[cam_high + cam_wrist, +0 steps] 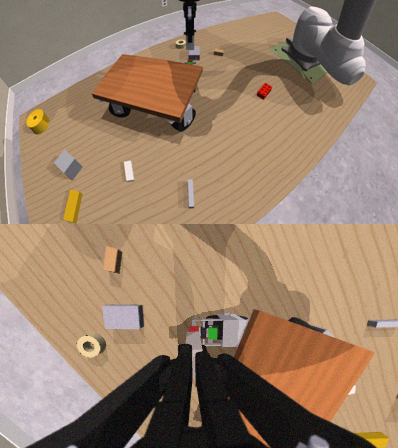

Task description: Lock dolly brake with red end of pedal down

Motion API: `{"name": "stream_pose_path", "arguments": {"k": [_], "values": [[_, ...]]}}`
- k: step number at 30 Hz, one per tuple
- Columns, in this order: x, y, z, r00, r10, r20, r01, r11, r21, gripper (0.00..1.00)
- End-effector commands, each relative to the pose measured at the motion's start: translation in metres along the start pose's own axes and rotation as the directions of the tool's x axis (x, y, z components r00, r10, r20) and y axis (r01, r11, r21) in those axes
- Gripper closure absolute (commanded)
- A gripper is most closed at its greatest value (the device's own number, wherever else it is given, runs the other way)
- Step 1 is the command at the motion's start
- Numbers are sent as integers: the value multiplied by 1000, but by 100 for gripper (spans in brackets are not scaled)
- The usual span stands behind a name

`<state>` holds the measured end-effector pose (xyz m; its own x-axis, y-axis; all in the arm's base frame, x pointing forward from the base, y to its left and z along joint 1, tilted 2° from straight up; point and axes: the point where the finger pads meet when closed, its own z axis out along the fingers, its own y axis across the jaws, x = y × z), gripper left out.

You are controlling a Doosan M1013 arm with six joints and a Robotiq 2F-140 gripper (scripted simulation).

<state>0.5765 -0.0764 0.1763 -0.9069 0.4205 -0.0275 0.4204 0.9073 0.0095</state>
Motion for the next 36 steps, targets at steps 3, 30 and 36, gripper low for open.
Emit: {"name": "stream_pose_path", "arguments": {"k": [3,30,36], "values": [[0,0,-25,1000,0,0,0,1000,0,100],[0,0,-32,1000,0,0,0,1000,0,100],[0,0,-32,1000,0,0,0,1000,0,100]]}}
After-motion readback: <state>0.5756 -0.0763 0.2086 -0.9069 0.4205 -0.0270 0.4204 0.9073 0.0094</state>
